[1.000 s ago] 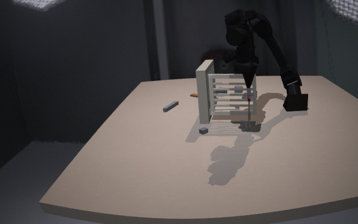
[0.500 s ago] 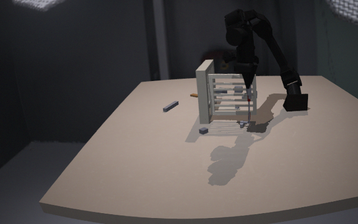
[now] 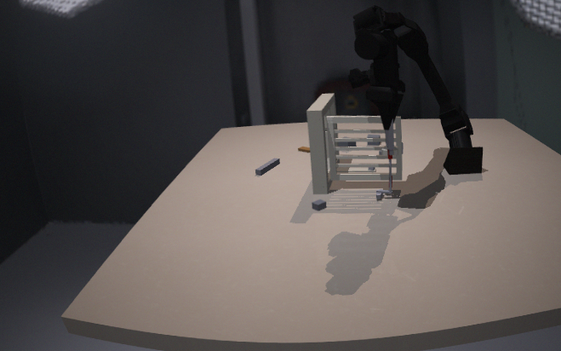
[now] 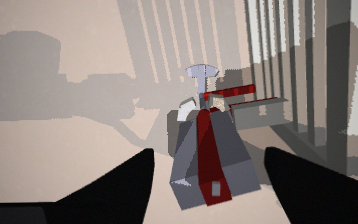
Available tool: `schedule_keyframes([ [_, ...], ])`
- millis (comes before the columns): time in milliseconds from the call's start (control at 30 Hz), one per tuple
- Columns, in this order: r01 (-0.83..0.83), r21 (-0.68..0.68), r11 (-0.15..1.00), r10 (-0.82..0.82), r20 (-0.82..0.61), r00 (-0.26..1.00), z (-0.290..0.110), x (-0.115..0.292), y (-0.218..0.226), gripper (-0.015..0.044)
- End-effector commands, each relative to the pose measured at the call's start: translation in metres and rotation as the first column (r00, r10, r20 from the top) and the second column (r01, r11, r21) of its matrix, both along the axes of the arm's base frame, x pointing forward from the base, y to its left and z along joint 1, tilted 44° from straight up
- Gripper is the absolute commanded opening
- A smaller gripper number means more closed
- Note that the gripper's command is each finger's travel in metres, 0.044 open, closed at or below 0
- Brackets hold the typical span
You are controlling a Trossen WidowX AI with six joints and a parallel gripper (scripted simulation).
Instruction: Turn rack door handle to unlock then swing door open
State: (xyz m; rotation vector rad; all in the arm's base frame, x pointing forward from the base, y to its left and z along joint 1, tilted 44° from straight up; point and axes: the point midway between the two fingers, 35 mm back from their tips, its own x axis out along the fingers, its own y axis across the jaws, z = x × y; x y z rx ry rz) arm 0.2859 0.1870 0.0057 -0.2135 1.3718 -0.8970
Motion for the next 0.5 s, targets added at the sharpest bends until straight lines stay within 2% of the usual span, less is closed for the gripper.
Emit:
schedule_keyframes([
  [0,-0.014,0.016,1.000,0.014,0.001,1.000,0.007,0.000,0.006,0.0282],
  [467,-0.059,0.061,0.996,0.058,0.028,0.998,0.031,0.000,0.026,0.0282],
])
